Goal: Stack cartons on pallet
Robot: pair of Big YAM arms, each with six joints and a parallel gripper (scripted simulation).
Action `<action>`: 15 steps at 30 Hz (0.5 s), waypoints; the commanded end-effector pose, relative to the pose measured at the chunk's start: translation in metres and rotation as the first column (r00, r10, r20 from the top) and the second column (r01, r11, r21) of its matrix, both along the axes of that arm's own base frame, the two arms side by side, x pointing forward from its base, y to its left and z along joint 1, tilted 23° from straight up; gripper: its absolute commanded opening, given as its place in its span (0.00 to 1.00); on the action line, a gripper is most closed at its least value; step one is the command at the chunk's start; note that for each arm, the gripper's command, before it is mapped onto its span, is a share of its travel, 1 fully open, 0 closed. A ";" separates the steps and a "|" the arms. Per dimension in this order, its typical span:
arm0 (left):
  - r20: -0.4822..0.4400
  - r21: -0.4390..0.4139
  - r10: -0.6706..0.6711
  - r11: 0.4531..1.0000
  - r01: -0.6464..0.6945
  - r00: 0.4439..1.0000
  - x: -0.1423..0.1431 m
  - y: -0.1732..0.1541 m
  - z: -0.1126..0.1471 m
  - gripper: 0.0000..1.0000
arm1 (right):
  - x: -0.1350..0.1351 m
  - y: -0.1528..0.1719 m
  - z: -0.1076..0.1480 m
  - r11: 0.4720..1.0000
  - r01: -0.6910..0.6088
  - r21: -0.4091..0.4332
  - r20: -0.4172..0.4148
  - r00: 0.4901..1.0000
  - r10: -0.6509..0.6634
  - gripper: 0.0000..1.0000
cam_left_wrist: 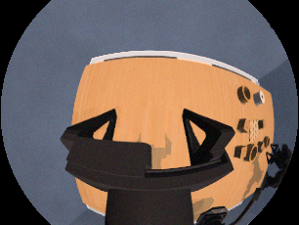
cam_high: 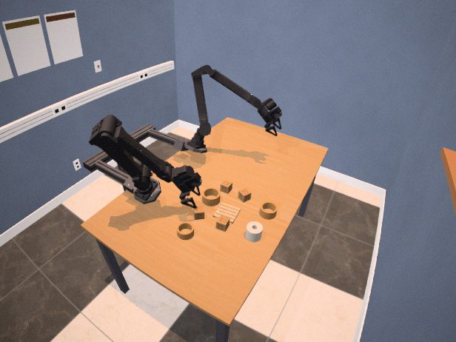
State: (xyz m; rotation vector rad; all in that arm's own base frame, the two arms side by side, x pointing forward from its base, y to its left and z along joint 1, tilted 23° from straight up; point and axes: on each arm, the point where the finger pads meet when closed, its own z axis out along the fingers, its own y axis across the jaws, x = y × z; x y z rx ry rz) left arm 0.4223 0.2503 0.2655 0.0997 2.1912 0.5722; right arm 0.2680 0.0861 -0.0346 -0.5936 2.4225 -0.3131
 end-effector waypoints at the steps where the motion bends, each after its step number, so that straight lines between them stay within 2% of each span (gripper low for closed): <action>1: 0.014 -0.052 -0.025 0.998 0.026 1.000 0.020 -0.032 -0.001 1.00 | 0.008 0.007 -0.003 1.000 -0.023 -0.012 0.031 0.999 0.023 1.00; 2: 0.015 -0.055 -0.038 0.998 0.039 0.999 0.024 -0.041 -0.003 1.00 | 0.008 0.005 -0.005 1.000 -0.018 -0.018 0.029 0.999 0.019 1.00; 3: -0.010 -0.072 -0.050 0.996 0.049 0.999 0.029 -0.048 -0.016 1.00 | 0.007 0.004 -0.007 1.000 -0.016 -0.023 0.028 0.999 0.017 1.00; 6: -0.017 -0.078 -0.061 0.995 0.060 0.998 0.031 -0.056 -0.019 1.00 | 0.007 0.004 -0.008 1.000 -0.017 -0.026 0.027 0.999 0.018 1.00; 8: -0.031 -0.089 -0.086 0.993 0.083 0.996 0.028 -0.076 -0.027 1.00 | 0.004 0.001 -0.011 0.999 -0.017 -0.034 0.021 1.000 0.017 1.00; 9: -0.012 -0.080 -0.094 0.993 0.093 0.996 0.035 -0.078 -0.016 1.00 | 0.004 0.001 -0.010 0.999 -0.013 -0.032 0.021 1.000 0.014 1.00; 15: -0.014 -0.066 -0.103 0.993 0.102 0.995 0.037 -0.079 -0.016 1.00 | 0.004 0.001 -0.011 0.999 -0.012 -0.032 0.021 1.000 0.012 1.00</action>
